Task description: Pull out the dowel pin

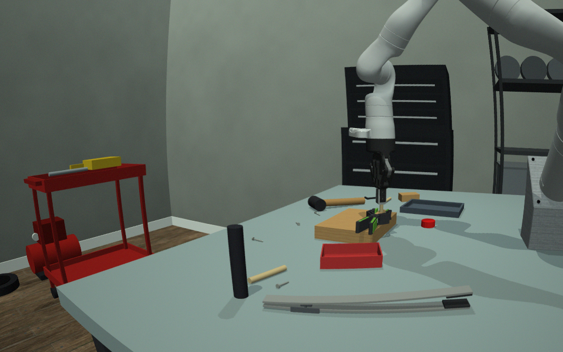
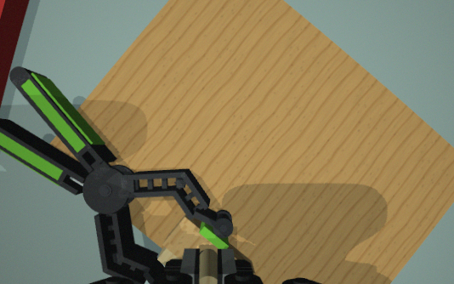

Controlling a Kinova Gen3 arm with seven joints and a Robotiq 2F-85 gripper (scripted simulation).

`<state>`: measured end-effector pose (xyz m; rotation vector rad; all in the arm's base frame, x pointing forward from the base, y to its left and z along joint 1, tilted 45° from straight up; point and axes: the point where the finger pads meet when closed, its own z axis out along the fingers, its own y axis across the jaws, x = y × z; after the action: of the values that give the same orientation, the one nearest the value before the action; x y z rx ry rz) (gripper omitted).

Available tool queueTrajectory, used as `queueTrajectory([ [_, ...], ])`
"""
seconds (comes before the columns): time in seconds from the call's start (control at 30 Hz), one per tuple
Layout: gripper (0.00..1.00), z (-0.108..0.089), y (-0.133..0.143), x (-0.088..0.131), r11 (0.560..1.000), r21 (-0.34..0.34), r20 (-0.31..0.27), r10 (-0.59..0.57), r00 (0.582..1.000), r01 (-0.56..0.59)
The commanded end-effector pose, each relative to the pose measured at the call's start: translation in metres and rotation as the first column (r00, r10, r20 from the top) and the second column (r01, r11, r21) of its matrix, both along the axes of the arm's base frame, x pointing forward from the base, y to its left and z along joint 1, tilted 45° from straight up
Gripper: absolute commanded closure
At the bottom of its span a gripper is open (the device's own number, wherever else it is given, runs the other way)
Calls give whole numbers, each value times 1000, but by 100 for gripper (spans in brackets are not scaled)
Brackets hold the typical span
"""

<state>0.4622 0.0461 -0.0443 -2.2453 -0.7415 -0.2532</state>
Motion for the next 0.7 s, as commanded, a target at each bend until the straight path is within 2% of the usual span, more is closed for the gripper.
queueTrajectory([
  [0.0,90,-2,-4,4,1000,-6,-8,-27,1000,27],
  [0.67,90,-1,-4,4,990,-21,-124,-144,982,142],
])
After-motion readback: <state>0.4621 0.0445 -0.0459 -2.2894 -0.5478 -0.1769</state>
